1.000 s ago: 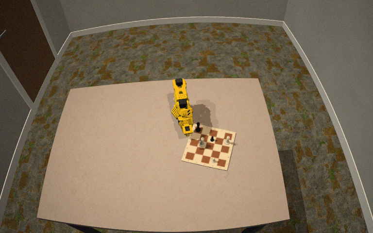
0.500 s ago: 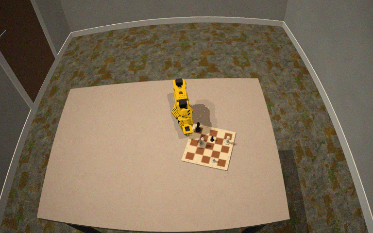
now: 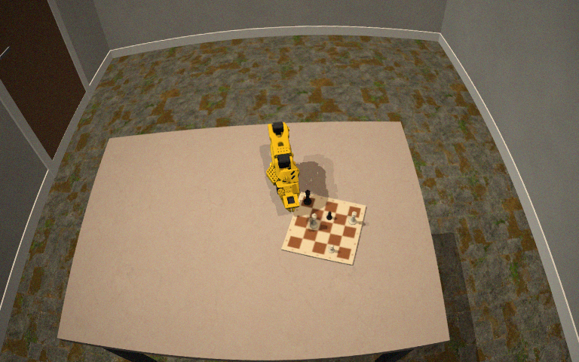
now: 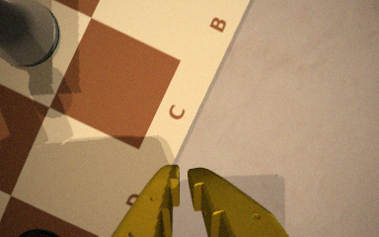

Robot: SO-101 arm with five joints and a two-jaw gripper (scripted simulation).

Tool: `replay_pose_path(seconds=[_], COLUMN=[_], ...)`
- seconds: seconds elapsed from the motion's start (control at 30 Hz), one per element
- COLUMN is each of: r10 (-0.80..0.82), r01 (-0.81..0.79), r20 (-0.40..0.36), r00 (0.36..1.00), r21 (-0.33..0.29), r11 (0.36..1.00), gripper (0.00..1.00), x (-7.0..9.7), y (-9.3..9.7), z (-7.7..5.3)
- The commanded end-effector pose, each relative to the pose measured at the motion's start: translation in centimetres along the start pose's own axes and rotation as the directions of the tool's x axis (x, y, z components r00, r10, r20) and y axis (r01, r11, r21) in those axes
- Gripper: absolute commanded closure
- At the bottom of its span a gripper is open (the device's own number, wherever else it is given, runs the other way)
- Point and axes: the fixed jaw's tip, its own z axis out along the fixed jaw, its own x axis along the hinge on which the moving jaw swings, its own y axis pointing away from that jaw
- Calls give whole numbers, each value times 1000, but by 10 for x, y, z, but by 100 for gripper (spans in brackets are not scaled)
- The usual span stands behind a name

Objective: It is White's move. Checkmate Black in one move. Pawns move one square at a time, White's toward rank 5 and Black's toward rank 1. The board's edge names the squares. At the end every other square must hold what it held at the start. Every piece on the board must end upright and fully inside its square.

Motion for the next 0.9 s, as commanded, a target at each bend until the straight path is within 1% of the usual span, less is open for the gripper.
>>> replay_pose_path(seconds=[0.0, 0.3, 0.43, 0.57, 0.7, 0.77, 0.87], r10=[0, 0, 0, 0, 0, 0, 0], r01=[0, 0, 0, 0, 0, 0, 0], r20=[-12, -12, -12, -12, -12, -12, -12], r00=[1000, 1000, 1000, 1000, 1000, 1000, 1000], r21=[3, 3, 3, 3, 3, 3, 3], r11=[1000, 1000, 1000, 1000, 1000, 1000, 1000], gripper=[100, 100, 100, 100, 100, 100, 100], x=[4, 4, 2, -4, -12, -12, -18], y=[-1, -1, -1, -1, -2, -2, -2], z=[1, 1, -2, -11, -25, -25, -36])
